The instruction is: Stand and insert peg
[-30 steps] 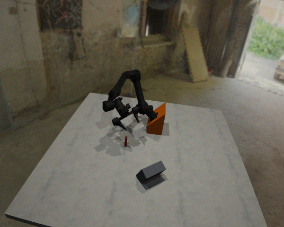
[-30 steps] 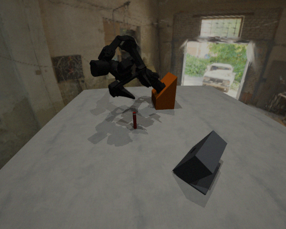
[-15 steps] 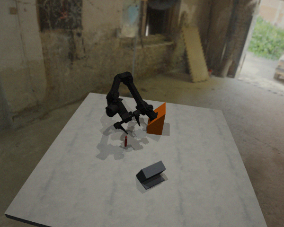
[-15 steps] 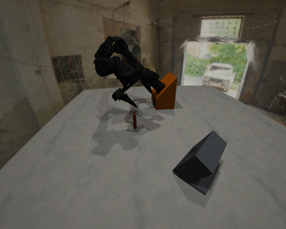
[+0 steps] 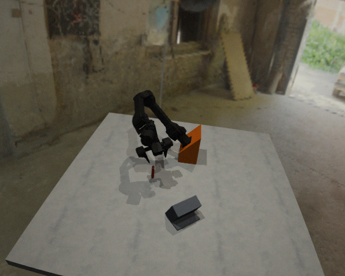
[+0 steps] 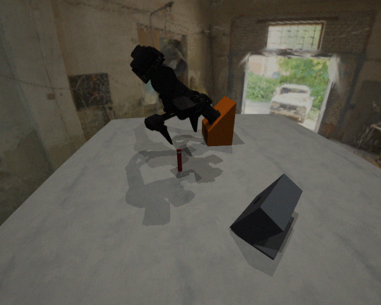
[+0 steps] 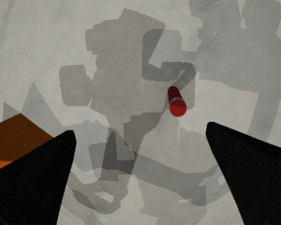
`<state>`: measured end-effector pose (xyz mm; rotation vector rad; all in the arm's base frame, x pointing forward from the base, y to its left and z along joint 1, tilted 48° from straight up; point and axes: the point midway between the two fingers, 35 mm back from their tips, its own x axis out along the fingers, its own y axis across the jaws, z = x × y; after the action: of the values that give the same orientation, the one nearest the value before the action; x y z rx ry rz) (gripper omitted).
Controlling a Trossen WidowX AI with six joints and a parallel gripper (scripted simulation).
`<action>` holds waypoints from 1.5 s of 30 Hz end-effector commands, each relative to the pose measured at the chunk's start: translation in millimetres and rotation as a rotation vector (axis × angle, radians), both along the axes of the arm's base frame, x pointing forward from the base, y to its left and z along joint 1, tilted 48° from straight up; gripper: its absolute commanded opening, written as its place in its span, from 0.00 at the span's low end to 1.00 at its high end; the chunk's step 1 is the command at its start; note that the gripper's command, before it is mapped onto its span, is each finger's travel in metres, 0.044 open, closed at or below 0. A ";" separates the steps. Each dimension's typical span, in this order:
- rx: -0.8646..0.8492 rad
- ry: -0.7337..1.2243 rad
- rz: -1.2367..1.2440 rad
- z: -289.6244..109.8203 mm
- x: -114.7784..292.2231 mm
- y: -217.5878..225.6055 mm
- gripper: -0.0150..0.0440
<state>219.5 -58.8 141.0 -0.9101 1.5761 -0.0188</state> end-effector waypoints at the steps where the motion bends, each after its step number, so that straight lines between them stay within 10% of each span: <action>1: -0.131 0.009 -0.001 5.8 8.6 -0.4 1.00; 45: -0.249 0.033 0.058 -20.7 23.8 -33.8 1.00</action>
<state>243.4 -88.5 123.1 -1.1503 1.6002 -0.1591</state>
